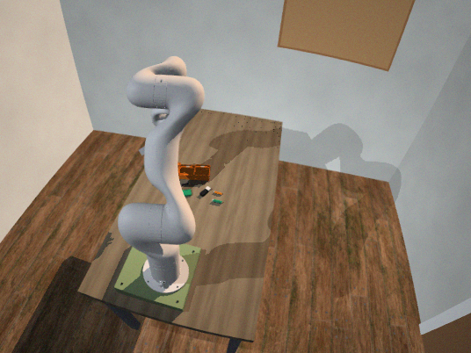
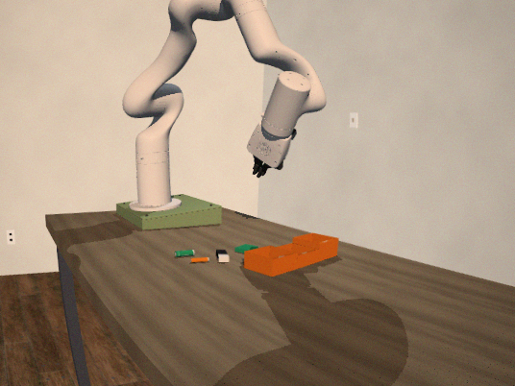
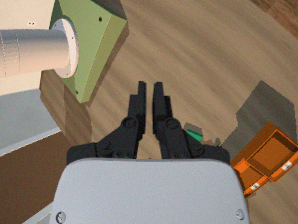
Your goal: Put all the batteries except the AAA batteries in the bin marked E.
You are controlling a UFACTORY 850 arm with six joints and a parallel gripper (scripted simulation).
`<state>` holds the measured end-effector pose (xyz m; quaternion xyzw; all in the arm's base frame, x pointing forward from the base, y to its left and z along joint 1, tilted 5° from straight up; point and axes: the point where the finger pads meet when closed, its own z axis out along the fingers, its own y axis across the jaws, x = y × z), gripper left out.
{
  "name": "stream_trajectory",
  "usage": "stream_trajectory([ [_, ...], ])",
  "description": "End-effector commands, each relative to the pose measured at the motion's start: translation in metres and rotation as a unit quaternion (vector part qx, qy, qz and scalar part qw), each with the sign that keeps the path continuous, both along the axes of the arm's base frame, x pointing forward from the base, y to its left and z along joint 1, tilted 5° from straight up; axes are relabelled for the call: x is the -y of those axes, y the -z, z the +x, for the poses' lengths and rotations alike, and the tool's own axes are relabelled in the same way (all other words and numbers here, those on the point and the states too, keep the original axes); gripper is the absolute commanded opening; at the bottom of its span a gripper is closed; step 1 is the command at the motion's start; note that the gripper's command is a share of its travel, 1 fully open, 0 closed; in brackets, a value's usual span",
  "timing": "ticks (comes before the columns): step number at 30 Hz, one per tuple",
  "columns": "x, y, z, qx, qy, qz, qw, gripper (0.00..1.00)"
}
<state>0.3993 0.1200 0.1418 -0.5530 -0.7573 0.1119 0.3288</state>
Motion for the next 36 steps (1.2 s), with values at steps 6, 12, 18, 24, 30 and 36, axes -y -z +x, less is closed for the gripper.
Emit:
stream_trajectory([
  [6,0.028,0.001,0.015,0.023,0.112,-0.116,0.987,0.07],
  [12,0.042,0.000,0.023,0.039,0.182,-0.174,0.967,0.07],
  [18,0.057,-0.001,0.030,0.054,0.253,-0.224,0.940,0.07],
  [24,0.071,-0.002,0.039,0.072,0.330,-0.272,0.901,0.07],
  [30,0.084,-0.004,0.047,0.086,0.397,-0.306,0.861,0.07],
  [36,0.104,-0.009,0.059,0.100,0.476,-0.336,0.806,0.07],
])
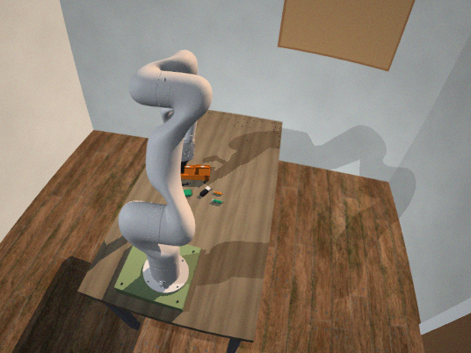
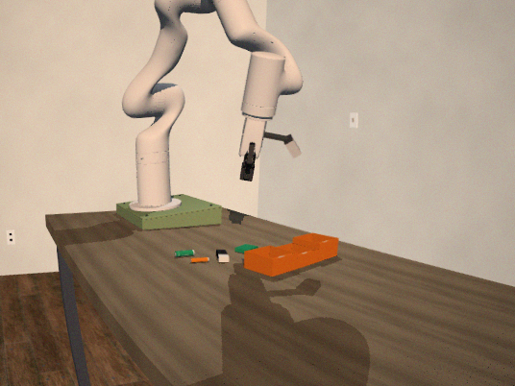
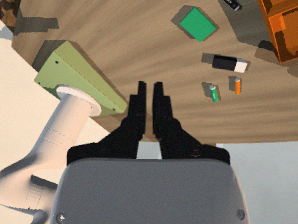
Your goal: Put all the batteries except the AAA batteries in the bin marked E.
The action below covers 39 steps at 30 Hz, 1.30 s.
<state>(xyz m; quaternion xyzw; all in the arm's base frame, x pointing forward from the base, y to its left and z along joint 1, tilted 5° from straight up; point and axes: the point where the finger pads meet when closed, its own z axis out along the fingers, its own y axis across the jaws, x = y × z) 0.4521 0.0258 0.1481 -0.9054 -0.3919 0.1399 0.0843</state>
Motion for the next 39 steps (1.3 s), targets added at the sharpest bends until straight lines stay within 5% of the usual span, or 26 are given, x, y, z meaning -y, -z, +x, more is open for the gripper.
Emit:
stream_trajectory([
  [1,0.010,-0.003,0.006,0.022,0.065,-0.037,0.997,0.07],
  [13,0.042,-0.013,0.027,0.079,0.229,-0.094,0.966,0.07],
  [23,0.065,-0.025,0.043,0.130,0.378,-0.123,0.908,0.07],
  [25,0.065,-0.025,0.043,0.130,0.378,-0.123,0.908,0.07],
  [28,0.070,-0.028,0.047,0.150,0.437,-0.130,0.878,0.07],
  [37,0.070,-0.028,0.047,0.151,0.438,-0.130,0.876,0.07],
  [39,0.071,-0.016,0.058,0.153,0.394,-0.124,0.898,0.07],
])
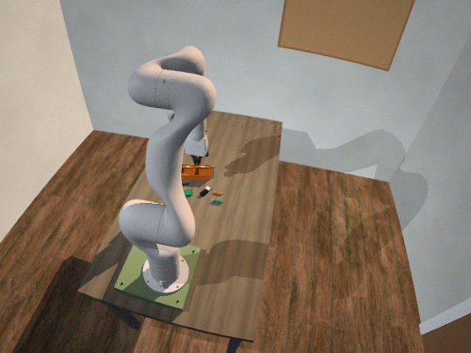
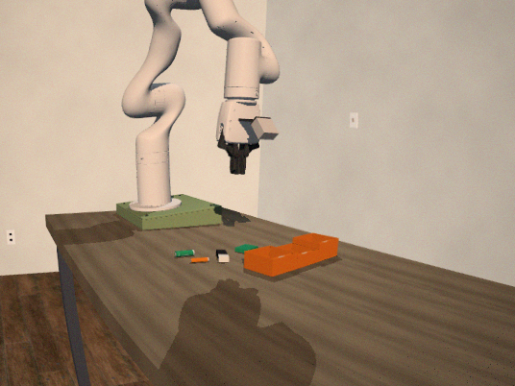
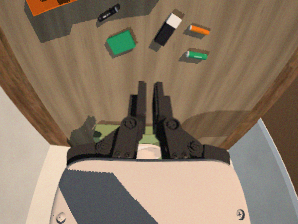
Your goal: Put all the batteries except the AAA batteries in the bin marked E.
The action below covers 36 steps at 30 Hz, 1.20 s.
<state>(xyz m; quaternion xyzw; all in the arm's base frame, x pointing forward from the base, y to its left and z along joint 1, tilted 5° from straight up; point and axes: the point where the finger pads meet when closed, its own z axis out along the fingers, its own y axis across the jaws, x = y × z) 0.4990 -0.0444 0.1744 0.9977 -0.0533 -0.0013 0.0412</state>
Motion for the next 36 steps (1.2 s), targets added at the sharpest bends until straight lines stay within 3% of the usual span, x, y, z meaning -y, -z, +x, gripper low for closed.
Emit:
stream_trajectory([
  [1,0.002,0.016,0.017,-0.004,-0.060,0.000,0.998,0.07],
  [3,0.002,0.016,0.017,-0.004,-0.060,0.000,0.998,0.07],
  [18,0.011,0.105,0.104,-0.004,-0.060,0.000,0.998,0.07],
  [20,0.011,0.105,0.104,-0.004,-0.060,0.000,0.998,0.07],
  [23,0.013,0.123,0.122,-0.004,-0.060,0.000,0.998,0.07],
  [29,0.013,0.123,0.122,-0.004,-0.060,0.000,0.998,0.07],
  [36,0.014,0.139,0.122,-0.004,-0.060,0.000,0.998,0.07],
])
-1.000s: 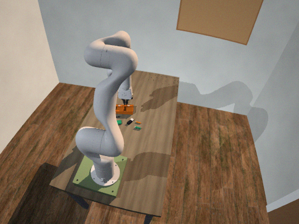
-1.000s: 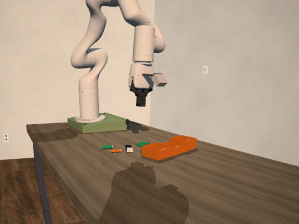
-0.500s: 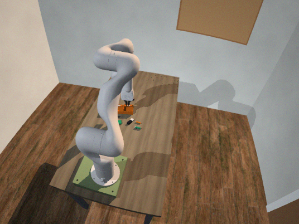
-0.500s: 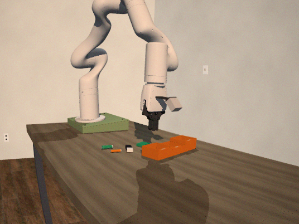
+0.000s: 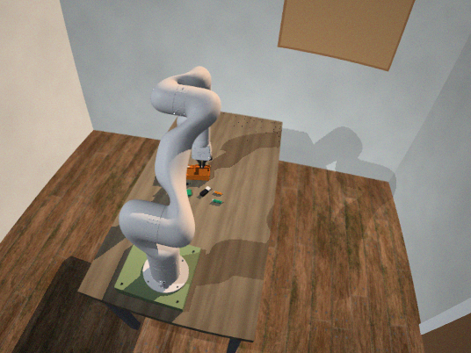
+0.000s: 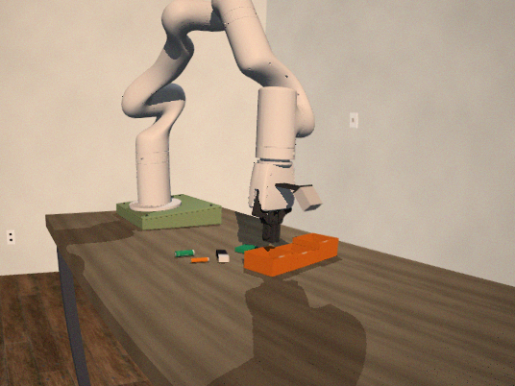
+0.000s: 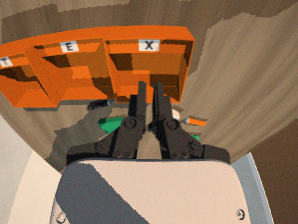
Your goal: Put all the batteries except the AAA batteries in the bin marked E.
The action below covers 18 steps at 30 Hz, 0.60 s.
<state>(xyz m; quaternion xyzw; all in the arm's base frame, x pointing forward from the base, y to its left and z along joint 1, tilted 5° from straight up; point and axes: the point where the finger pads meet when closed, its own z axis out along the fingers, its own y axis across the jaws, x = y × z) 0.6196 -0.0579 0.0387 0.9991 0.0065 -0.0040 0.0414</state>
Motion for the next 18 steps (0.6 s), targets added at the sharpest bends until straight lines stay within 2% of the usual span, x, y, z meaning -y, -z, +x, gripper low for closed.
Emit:
stream_trajectory([
  [1,0.000,0.003,0.001,0.001,0.000,0.000,1.000,0.07],
  [16,0.004,0.043,0.001,0.001,0.000,0.000,1.000,0.07],
  [18,0.004,0.043,0.001,0.001,0.000,0.000,1.000,0.07],
])
